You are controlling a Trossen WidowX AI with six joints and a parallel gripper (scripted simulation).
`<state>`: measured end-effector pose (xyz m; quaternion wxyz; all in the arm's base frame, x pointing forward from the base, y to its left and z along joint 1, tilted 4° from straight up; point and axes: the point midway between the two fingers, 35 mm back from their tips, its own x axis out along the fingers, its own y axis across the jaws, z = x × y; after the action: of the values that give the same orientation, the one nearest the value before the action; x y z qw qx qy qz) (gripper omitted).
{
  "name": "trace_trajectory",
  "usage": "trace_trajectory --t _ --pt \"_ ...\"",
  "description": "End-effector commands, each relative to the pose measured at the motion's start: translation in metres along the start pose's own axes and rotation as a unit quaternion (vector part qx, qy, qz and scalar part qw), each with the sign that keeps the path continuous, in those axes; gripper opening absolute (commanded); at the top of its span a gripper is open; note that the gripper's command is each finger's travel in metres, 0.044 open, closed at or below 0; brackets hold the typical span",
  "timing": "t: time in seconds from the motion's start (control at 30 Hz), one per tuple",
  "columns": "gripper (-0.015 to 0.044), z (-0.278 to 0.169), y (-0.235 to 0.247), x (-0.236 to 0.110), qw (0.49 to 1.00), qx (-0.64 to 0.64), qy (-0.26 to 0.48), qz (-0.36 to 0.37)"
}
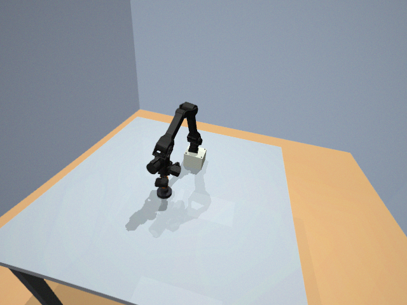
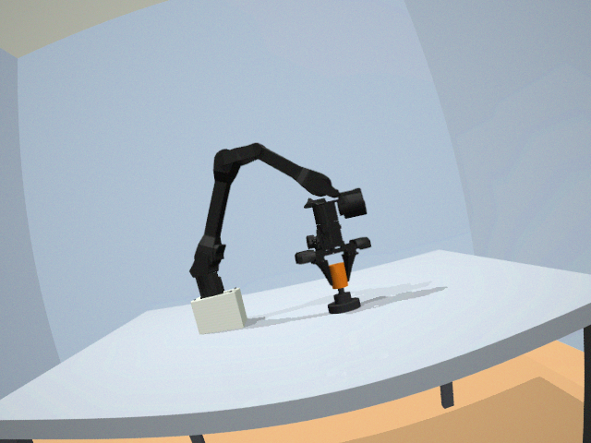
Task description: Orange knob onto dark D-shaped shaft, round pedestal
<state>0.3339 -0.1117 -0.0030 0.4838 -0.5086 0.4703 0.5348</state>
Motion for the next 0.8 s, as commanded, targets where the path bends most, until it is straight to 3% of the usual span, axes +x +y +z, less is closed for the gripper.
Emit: trace_trajectory --t 0.0,0.47,0.77 --pt "0.0000 0.0003 0.0006 0.0004 1.000 -0.002 0.000 0.000" --pt "0.0000 0.0001 0.0003 -0.0044 1.000 -0.007 0.000 0.000" --pt "0.0000 -0.0006 -0.0015 -0.0015 0.994 -0.107 0.000 0.000"
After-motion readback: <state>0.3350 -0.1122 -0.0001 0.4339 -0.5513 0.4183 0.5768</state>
